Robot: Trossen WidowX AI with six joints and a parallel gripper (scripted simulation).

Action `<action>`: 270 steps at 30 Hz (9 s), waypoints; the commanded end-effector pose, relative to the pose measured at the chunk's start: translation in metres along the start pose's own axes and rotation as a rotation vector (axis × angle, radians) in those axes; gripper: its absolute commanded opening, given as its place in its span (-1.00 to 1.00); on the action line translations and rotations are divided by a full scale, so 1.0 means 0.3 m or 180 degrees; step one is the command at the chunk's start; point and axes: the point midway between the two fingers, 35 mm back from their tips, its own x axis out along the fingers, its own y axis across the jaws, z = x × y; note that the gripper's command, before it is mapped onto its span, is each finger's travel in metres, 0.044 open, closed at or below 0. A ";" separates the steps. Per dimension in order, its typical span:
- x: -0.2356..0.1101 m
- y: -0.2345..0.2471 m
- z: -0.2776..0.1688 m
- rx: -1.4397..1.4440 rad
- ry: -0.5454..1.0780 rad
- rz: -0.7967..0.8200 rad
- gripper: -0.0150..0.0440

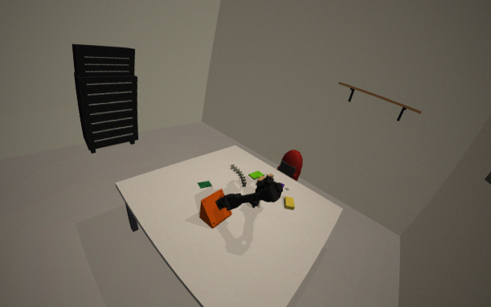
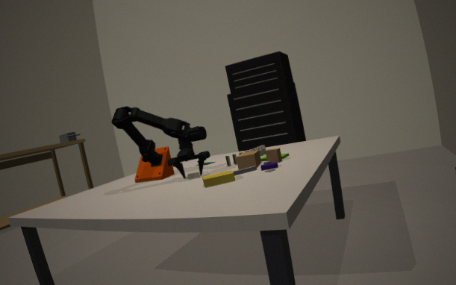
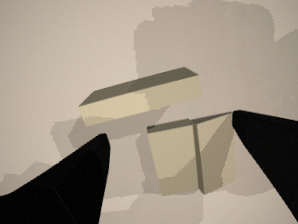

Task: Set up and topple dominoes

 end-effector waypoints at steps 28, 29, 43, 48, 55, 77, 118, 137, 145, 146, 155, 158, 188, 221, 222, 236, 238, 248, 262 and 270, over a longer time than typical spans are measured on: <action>0.010 -0.004 -0.007 -0.0031 0.0003 -0.0031 0.10; 0.010 -0.004 -0.007 -0.0031 0.0003 -0.0031 0.07; -0.044 0.034 -0.030 0.0044 0.0066 0.0182 -0.13; -0.170 0.046 -0.024 0.0018 0.0100 0.0125 -0.13; -0.387 0.011 0.016 -0.0030 0.0032 -0.0016 -0.13; -0.393 -0.148 0.464 -0.3442 0.0016 -0.0027 -0.13; -0.158 -0.032 0.393 -0.2430 -0.0226 0.1727 -0.13; -0.126 -0.036 0.455 -0.2157 -0.1275 0.2475 -0.13; -0.140 -0.067 0.478 -0.2157 -0.1859 0.2652 -0.13; -0.143 -0.072 0.480 -0.2163 -0.1937 0.2668 -0.13; -0.178 -0.124 0.487 -0.2269 -0.2662 0.2740 -0.13; -0.193 -0.144 0.484 -0.2329 -0.2912 0.2735 -0.13; -0.291 -0.251 0.410 -0.2836 -0.4207 0.2493 -0.13; -0.171 -0.235 0.433 -0.2827 -0.4192 0.2493 -0.13; -0.167 -0.234 0.433 -0.2827 -0.4192 0.2493 -0.13; -0.099 -0.232 0.425 -0.2824 -0.4181 0.2494 -0.13; -0.089 -0.232 0.422 -0.2823 -0.4179 0.2494 -0.13; -0.077 -0.232 0.419 -0.2823 -0.4177 0.2494 -0.13; -0.077 -0.232 0.419 -0.2823 -0.4177 0.2494 0.76; -0.100 -0.230 0.425 -0.2822 -0.4180 0.2490 1.00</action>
